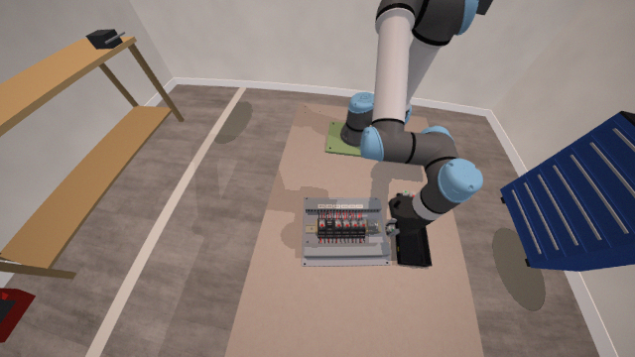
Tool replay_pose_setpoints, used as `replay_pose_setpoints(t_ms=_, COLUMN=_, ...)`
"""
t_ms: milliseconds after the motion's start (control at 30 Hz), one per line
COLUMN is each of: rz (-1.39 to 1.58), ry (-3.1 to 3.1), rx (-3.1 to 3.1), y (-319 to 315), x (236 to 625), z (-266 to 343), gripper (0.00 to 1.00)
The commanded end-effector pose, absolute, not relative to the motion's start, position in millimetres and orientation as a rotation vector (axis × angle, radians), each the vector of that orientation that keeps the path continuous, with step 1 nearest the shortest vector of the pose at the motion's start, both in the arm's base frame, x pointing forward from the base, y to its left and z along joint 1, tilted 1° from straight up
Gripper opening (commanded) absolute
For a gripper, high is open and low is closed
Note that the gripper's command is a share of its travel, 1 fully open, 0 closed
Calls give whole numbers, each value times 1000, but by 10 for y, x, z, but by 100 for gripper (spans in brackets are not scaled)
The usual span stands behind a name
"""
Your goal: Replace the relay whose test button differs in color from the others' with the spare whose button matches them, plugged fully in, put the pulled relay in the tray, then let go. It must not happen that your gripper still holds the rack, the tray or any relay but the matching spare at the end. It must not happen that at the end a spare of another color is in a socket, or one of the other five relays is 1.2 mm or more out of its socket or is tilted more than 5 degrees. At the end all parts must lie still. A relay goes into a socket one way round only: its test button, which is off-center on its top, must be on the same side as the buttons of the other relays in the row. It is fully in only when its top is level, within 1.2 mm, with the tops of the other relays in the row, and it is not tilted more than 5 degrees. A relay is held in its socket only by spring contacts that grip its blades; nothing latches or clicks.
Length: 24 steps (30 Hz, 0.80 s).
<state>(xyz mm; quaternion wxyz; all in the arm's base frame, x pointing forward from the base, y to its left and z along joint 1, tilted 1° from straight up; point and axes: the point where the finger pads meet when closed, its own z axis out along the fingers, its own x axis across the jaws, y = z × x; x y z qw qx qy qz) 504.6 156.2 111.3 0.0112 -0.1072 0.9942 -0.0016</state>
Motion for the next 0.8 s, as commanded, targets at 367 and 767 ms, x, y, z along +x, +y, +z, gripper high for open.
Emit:
replay_pose_setpoints(t_ms=367, rz=-6, ry=3100, rx=-336, y=2000, x=5046, z=1059, gripper=0)
replay_pose_setpoints(t_ms=767, rz=-6, ry=3100, rx=-335, y=2475, x=5042, z=997, gripper=0)
